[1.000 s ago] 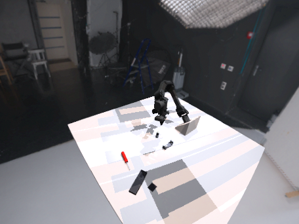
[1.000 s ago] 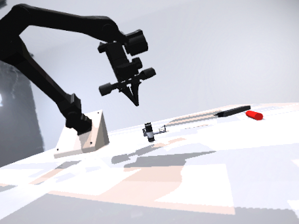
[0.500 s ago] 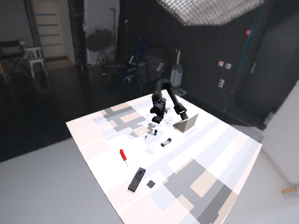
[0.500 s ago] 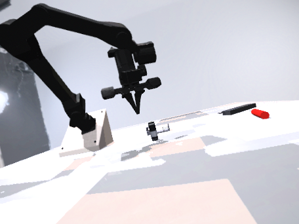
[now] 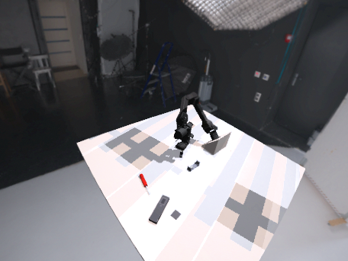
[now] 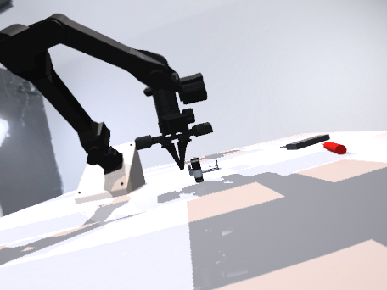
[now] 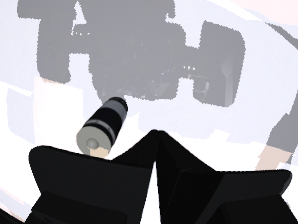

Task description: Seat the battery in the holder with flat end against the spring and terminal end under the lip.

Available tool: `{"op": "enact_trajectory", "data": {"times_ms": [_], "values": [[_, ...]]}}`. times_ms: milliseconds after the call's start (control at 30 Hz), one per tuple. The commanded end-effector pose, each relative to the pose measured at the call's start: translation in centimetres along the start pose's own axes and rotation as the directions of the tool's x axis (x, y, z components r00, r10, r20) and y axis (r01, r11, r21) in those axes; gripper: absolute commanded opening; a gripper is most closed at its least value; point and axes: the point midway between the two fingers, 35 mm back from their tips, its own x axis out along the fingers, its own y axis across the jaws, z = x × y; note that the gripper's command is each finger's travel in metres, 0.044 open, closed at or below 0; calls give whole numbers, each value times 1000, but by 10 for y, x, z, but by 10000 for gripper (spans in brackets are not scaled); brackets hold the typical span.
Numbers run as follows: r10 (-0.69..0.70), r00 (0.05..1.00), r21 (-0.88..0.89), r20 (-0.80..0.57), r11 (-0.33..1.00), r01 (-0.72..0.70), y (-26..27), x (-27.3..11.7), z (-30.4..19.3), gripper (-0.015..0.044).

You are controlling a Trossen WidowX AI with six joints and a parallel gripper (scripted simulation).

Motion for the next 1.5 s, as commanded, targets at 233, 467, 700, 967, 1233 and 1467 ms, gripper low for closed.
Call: {"op": "enact_trajectory", "data": {"times_ms": [233, 467, 700, 967, 1233, 1467], "values": [[-3, 1000, -6, 6, 1000, 3, 17, 1, 2, 0], [-2, 1000, -5, 6, 1000, 2, 28, 0, 2, 0], [-2, 1000, -5, 6, 1000, 2, 40, 1, 2, 0], [-1, 1000, -4, 6, 1000, 1, 53, 1, 1, 0], [-1, 1000, -4, 6, 1000, 1, 62, 2, 0, 0], [4, 1000, -6, 0, 1000, -4, 64, -26, 0, 0]]}}
